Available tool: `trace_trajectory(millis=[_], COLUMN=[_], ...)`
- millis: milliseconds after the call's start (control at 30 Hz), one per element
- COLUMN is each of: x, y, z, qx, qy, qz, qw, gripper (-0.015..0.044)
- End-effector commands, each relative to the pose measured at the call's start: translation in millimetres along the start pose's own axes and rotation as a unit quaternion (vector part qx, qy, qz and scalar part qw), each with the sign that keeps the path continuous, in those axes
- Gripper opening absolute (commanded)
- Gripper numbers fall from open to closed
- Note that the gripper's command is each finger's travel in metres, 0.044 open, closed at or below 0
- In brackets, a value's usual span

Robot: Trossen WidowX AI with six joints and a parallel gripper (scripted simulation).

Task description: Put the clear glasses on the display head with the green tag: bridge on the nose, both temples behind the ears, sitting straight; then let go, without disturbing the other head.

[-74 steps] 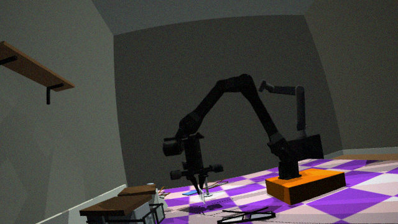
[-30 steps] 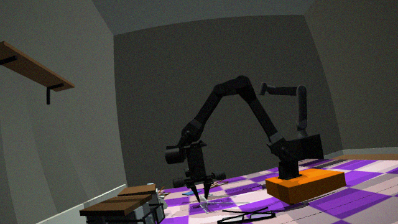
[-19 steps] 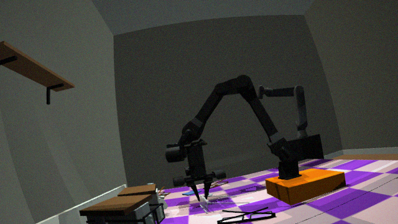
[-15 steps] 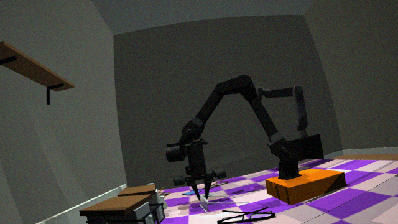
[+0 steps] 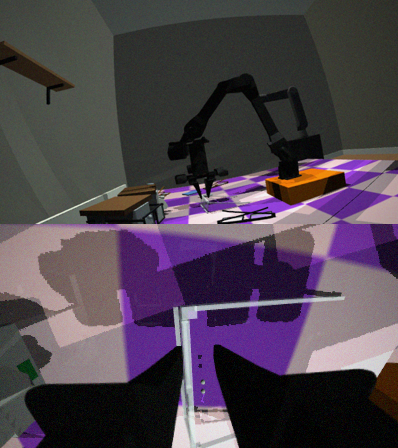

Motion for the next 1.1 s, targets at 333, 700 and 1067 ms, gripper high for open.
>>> trace_trajectory(millis=[333,700,1067], x=[-2.0,-1.9,-1.7], y=[-24.9,-42.1,-44.8], z=[4.1,8.0,-2.4], qx=[-0.006,-0.002,-0.006], qy=[-0.002,-0.003,0.005], qz=[0.002,0.000,0.002], qw=[1.000,1.000,1.000], gripper=[0.0108,0.0200,0.0174])
Point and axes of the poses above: the point midway between the two fingers, 35 mm back from their tips, its own y axis out along the fingers, its own z axis across the jaws, x = y × z, the point moved 3 cm from there along -y, back along the fingers, and after that the axes turned 15 degrees about y, right-handed, at the moved point
